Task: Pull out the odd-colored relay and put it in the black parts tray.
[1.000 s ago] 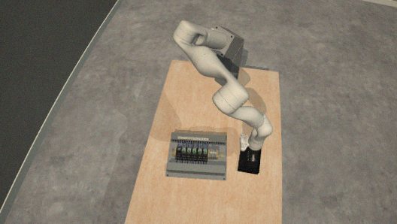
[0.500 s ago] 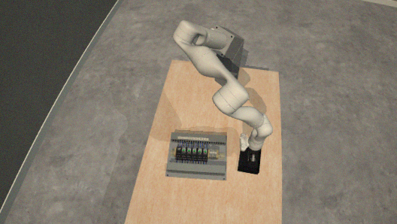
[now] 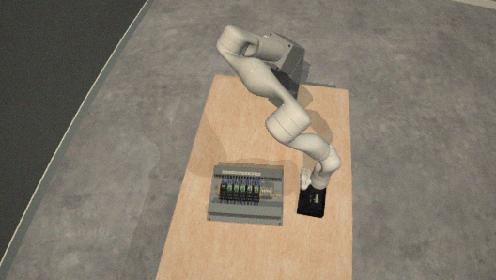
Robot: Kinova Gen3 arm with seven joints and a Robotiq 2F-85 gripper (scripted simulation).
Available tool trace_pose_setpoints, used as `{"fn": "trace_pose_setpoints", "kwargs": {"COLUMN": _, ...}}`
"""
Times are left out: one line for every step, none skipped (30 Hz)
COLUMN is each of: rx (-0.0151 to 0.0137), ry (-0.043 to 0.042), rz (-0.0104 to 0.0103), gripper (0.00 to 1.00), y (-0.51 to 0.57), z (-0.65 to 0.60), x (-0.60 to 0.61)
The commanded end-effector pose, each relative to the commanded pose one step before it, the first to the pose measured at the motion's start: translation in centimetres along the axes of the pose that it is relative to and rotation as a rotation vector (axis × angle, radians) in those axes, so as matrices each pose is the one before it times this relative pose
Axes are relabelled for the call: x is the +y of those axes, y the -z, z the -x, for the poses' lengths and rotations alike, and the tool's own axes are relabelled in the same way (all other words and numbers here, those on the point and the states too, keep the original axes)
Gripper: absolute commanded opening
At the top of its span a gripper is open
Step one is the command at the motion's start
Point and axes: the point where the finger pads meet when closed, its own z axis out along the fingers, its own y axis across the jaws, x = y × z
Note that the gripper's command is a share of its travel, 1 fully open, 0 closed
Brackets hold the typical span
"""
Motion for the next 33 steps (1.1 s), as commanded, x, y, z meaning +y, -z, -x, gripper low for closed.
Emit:
{"fn": "trace_pose_setpoints", "kwargs": {"rx": -0.00348, "ry": -0.00042, "rz": 0.00037, "gripper": 0.0, "y": -0.016, "z": 0.208, "x": -0.05}}
{"fn": "trace_pose_setpoints", "kwargs": {"rx": 0.0, "ry": 0.0, "rz": 0.0, "gripper": 0.0, "y": 0.0, "z": 0.0, "x": 0.0}}
{"fn": "trace_pose_setpoints", "kwargs": {"rx": 0.0, "ry": 0.0, "rz": 0.0, "gripper": 0.0, "y": 0.0, "z": 0.0, "x": 0.0}}
{"fn": "trace_pose_setpoints", "kwargs": {"rx": 0.0, "ry": 0.0, "rz": 0.0, "gripper": 0.0, "y": 0.0, "z": 0.0, "x": 0.0}}
{"fn": "trace_pose_setpoints", "kwargs": {"rx": 0.0, "ry": 0.0, "rz": 0.0, "gripper": 0.0, "y": 0.0, "z": 0.0, "x": 0.0}}
{"fn": "trace_pose_setpoints", "kwargs": {"rx": 0.0, "ry": 0.0, "rz": 0.0, "gripper": 0.0, "y": 0.0, "z": 0.0, "x": 0.0}}
{"fn": "trace_pose_setpoints", "kwargs": {"rx": 0.0, "ry": 0.0, "rz": 0.0, "gripper": 0.0, "y": 0.0, "z": 0.0, "x": 0.0}}
{"fn": "trace_pose_setpoints", "kwargs": {"rx": 0.0, "ry": 0.0, "rz": 0.0, "gripper": 0.0, "y": 0.0, "z": 0.0, "x": 0.0}}
{"fn": "trace_pose_setpoints", "kwargs": {"rx": 0.0, "ry": 0.0, "rz": 0.0, "gripper": 0.0, "y": 0.0, "z": 0.0, "x": 0.0}}
{"fn": "trace_pose_setpoints", "kwargs": {"rx": 0.0, "ry": 0.0, "rz": 0.0, "gripper": 0.0, "y": 0.0, "z": 0.0, "x": 0.0}}
{"fn": "trace_pose_setpoints", "kwargs": {"rx": 0.0, "ry": 0.0, "rz": 0.0, "gripper": 0.0, "y": 0.0, "z": 0.0, "x": 0.0}}
{"fn": "trace_pose_setpoints", "kwargs": {"rx": 0.0, "ry": 0.0, "rz": 0.0, "gripper": 0.0, "y": 0.0, "z": 0.0, "x": 0.0}}
{"fn": "trace_pose_setpoints", "kwargs": {"rx": 0.0, "ry": 0.0, "rz": 0.0, "gripper": 0.0, "y": 0.0, "z": 0.0, "x": 0.0}}
{"fn": "trace_pose_setpoints", "kwargs": {"rx": 0.0, "ry": 0.0, "rz": 0.0, "gripper": 0.0, "y": 0.0, "z": 0.0, "x": 0.0}}
{"fn": "trace_pose_setpoints", "kwargs": {"rx": 0.0, "ry": 0.0, "rz": 0.0, "gripper": 0.0, "y": 0.0, "z": 0.0, "x": 0.0}}
{"fn": "trace_pose_setpoints", "kwargs": {"rx": 0.0, "ry": 0.0, "rz": 0.0, "gripper": 0.0, "y": 0.0, "z": 0.0, "x": 0.0}}
{"fn": "trace_pose_setpoints", "kwargs": {"rx": 0.0, "ry": 0.0, "rz": 0.0, "gripper": 0.0, "y": 0.0, "z": 0.0, "x": 0.0}}
{"fn": "trace_pose_setpoints", "kwargs": {"rx": 0.0, "ry": 0.0, "rz": 0.0, "gripper": 0.0, "y": 0.0, "z": 0.0, "x": 0.0}}
{"fn": "trace_pose_setpoints", "kwargs": {"rx": 0.0, "ry": 0.0, "rz": 0.0, "gripper": 0.0, "y": 0.0, "z": 0.0, "x": 0.0}}
{"fn": "trace_pose_setpoints", "kwargs": {"rx": 0.0, "ry": 0.0, "rz": 0.0, "gripper": 0.0, "y": 0.0, "z": 0.0, "x": 0.0}}
{"fn": "trace_pose_setpoints", "kwargs": {"rx": 0.0, "ry": 0.0, "rz": 0.0, "gripper": 0.0, "y": 0.0, "z": 0.0, "x": 0.0}}
{"fn": "trace_pose_setpoints", "kwargs": {"rx": 0.0, "ry": 0.0, "rz": 0.0, "gripper": 0.0, "y": 0.0, "z": 0.0, "x": 0.0}}
{"fn": "trace_pose_setpoints", "kwargs": {"rx": 0.0, "ry": 0.0, "rz": 0.0, "gripper": 0.0, "y": 0.0, "z": 0.0, "x": 0.0}}
{"fn": "trace_pose_setpoints", "kwargs": {"rx": 0.0, "ry": 0.0, "rz": 0.0, "gripper": 0.0, "y": 0.0, "z": 0.0, "x": 0.0}}
{"fn": "trace_pose_setpoints", "kwargs": {"rx": 0.0, "ry": 0.0, "rz": 0.0, "gripper": 0.0, "y": 0.0, "z": 0.0, "x": 0.0}}
{"fn": "trace_pose_setpoints", "kwargs": {"rx": 0.0, "ry": 0.0, "rz": 0.0, "gripper": 0.0, "y": 0.0, "z": 0.0, "x": 0.0}}
{"fn": "trace_pose_setpoints", "kwargs": {"rx": 0.0, "ry": 0.0, "rz": 0.0, "gripper": 0.0, "y": 0.0, "z": 0.0, "x": 0.0}}
{"fn": "trace_pose_setpoints", "kwargs": {"rx": 0.0, "ry": 0.0, "rz": 0.0, "gripper": 0.0, "y": 0.0, "z": 0.0, "x": 0.0}}
{"fn": "trace_pose_setpoints", "kwargs": {"rx": 0.0, "ry": 0.0, "rz": 0.0, "gripper": 0.0, "y": 0.0, "z": 0.0, "x": 0.0}}
{"fn": "trace_pose_setpoints", "kwargs": {"rx": 0.0, "ry": 0.0, "rz": 0.0, "gripper": 0.61, "y": 0.0, "z": 0.0, "x": 0.0}}
{"fn": "trace_pose_setpoints", "kwargs": {"rx": 0.0, "ry": 0.0, "rz": 0.0, "gripper": 0.61, "y": 0.0, "z": 0.0, "x": 0.0}}
{"fn": "trace_pose_setpoints", "kwargs": {"rx": 0.0, "ry": 0.0, "rz": 0.0, "gripper": 0.61, "y": 0.0, "z": 0.0, "x": 0.0}}
{"fn": "trace_pose_setpoints", "kwargs": {"rx": 0.0, "ry": 0.0, "rz": 0.0, "gripper": 0.61, "y": 0.0, "z": 0.0, "x": 0.0}}
